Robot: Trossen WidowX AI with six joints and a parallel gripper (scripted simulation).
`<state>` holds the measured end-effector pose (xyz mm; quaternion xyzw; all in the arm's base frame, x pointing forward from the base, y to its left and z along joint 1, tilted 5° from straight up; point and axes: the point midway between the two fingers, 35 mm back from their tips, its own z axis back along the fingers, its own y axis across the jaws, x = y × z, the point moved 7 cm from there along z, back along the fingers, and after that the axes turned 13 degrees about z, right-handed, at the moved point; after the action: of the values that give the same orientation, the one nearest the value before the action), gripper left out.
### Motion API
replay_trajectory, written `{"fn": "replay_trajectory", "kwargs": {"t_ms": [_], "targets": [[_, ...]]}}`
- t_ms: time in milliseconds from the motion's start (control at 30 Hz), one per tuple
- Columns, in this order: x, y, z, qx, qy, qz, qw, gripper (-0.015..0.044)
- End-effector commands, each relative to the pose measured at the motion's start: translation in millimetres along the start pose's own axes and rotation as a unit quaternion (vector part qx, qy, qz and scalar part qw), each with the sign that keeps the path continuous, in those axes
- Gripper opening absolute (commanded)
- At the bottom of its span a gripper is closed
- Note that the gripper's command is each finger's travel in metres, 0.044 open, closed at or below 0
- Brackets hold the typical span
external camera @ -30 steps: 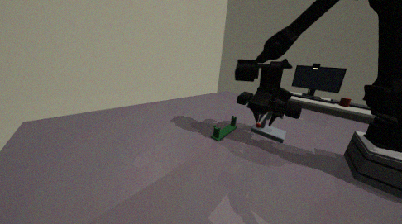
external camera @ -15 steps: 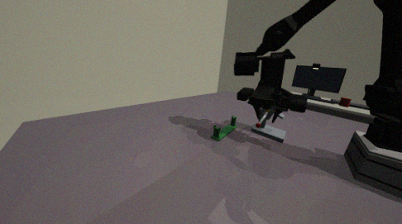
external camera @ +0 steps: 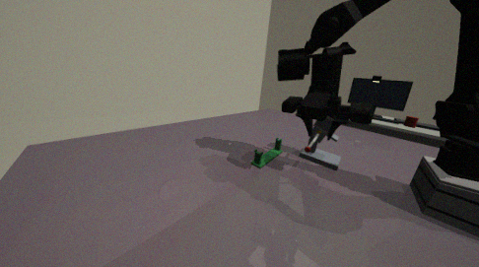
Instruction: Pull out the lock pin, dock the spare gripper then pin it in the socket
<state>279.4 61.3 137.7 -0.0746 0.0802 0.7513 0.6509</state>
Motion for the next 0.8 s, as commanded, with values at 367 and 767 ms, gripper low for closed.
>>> {"fn": "replay_trajectory", "kwargs": {"t_ms": [367, 767], "targets": [[15, 0, 34, 0.006, 0.002, 0.007, 1.0, 0.02], [14, 1, 29, 0.007, 0.003, 0.009, 1.0, 0.044]]}}
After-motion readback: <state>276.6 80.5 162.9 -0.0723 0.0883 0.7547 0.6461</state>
